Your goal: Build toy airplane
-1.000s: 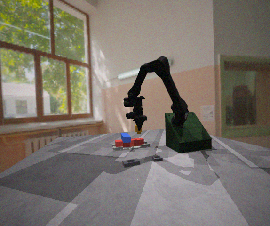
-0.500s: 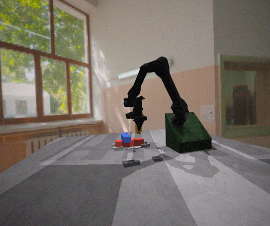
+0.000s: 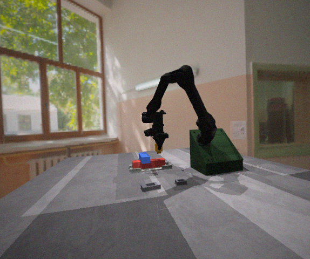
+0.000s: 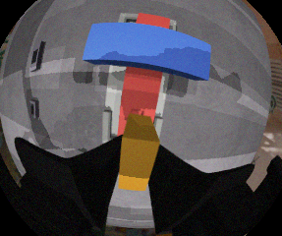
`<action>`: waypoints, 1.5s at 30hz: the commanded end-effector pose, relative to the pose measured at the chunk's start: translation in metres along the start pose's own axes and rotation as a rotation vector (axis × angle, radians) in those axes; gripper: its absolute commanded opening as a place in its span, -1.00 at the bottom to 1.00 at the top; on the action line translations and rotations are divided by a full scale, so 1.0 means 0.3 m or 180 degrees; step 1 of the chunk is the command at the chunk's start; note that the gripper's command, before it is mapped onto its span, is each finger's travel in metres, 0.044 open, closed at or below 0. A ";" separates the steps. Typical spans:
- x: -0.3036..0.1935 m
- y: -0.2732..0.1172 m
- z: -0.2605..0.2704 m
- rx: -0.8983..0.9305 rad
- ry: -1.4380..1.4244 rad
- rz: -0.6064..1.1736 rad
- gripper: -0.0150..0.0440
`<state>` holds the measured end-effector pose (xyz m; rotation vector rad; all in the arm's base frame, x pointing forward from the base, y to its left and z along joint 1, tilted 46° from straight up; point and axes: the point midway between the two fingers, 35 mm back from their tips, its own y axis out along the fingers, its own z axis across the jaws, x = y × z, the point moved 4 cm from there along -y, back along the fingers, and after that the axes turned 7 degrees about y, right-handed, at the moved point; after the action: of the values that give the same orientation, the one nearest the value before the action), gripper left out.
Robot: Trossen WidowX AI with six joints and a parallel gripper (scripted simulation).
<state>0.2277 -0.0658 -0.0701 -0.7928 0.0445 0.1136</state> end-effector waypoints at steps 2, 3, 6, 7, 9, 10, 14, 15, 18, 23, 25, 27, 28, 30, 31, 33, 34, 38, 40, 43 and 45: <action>0.000 0.025 -0.002 -0.0003 -0.0002 0.0005 -0.27; 0.001 0.031 -0.002 -0.0003 -0.0002 0.0005 -0.27; 0.001 0.047 -0.002 -0.0002 -0.0002 0.0005 -0.27; 0.001 0.052 -0.002 -0.0002 -0.0002 0.0005 -0.27; 0.001 0.063 -0.002 -0.0001 -0.0002 0.0005 -0.27; 0.001 0.069 -0.002 -0.0001 -0.0002 0.0005 -0.27; 0.000 0.090 -0.002 0.0000 -0.0002 0.0005 -0.27; 0.000 0.096 -0.001 0.0001 -0.0002 0.0005 -0.27; -0.001 0.111 -0.001 0.0002 -0.0003 0.0005 -0.27; -0.002 0.129 0.000 0.0004 -0.0003 0.0005 -0.27; -0.002 0.129 0.000 0.0004 -0.0003 0.0005 -0.27; -0.002 0.130 -0.001 0.0004 -0.0003 0.0005 -0.27; -0.002 0.130 -0.001 0.0004 -0.0003 0.0005 -0.27; -0.002 0.130 -0.001 0.0004 -0.0003 0.0005 -0.27; -0.002 0.130 -0.001 0.0004 -0.0003 0.0005 -0.27; -0.002 0.130 -0.001 0.0004 -0.0003 0.0005 -0.27; -0.002 0.130 -0.001 0.0004 -0.0003 0.0005 -0.27; -0.004 0.133 -0.001 0.0004 -0.0003 0.0005 -0.27; -0.004 0.133 -0.001 0.0004 -0.0003 0.0005 -0.27; -0.004 0.133 -0.001 0.0004 -0.0003 0.0005 -0.27; -0.004 0.133 -0.001 0.0004 -0.0003 0.0005 -0.27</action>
<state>0.2230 -0.0400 -0.0969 -0.7929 0.0409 0.1137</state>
